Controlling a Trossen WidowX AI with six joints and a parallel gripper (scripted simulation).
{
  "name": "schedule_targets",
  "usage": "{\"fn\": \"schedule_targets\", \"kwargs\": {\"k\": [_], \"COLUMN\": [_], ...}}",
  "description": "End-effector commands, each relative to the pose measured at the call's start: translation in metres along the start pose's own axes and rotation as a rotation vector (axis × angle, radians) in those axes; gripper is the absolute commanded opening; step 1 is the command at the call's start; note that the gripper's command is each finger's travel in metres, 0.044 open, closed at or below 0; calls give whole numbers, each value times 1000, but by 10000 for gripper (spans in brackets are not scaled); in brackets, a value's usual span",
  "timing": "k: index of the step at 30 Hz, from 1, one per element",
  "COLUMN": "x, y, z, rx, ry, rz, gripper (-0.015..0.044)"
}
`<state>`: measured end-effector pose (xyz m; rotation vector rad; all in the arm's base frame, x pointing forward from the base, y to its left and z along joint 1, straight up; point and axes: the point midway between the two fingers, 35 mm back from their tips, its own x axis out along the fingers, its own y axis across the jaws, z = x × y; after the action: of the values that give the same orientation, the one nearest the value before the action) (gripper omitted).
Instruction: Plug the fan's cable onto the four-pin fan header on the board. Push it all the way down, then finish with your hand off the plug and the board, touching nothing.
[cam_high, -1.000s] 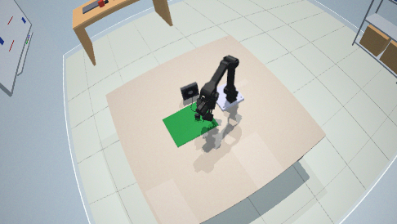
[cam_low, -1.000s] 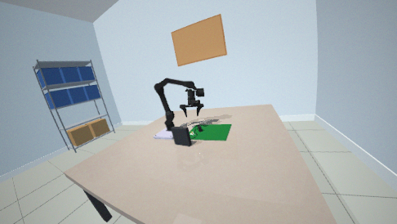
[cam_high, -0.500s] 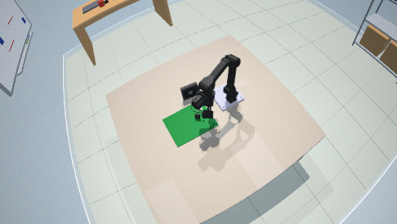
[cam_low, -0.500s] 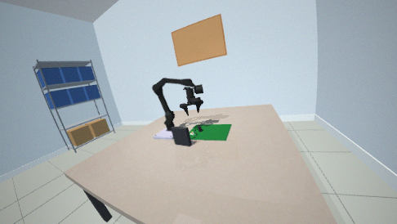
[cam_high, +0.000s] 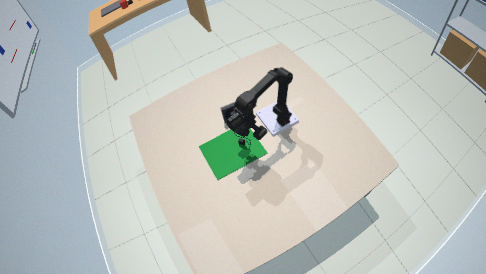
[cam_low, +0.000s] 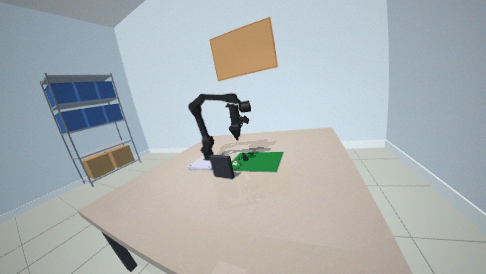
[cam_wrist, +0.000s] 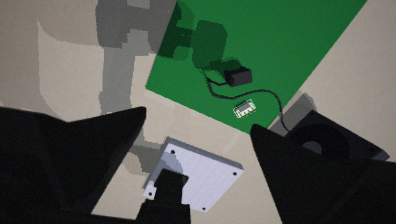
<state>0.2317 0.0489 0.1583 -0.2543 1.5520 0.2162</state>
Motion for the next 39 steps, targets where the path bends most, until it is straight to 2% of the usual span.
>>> {"fn": "schedule_targets", "kwargs": {"k": [1,6,21,35,39], "x": [-10,-17,-29,-30,-10], "y": [-19,-33,-65,-65,-66], "z": [10,16,25,26,29], "rx": [-611,-1053,-1959,-1981,-1981], "ry": [-12,-21,-37,-37,-37], "rz": [9,6,-15,-16,-16], "gripper": [440,440,440,440,440]}}
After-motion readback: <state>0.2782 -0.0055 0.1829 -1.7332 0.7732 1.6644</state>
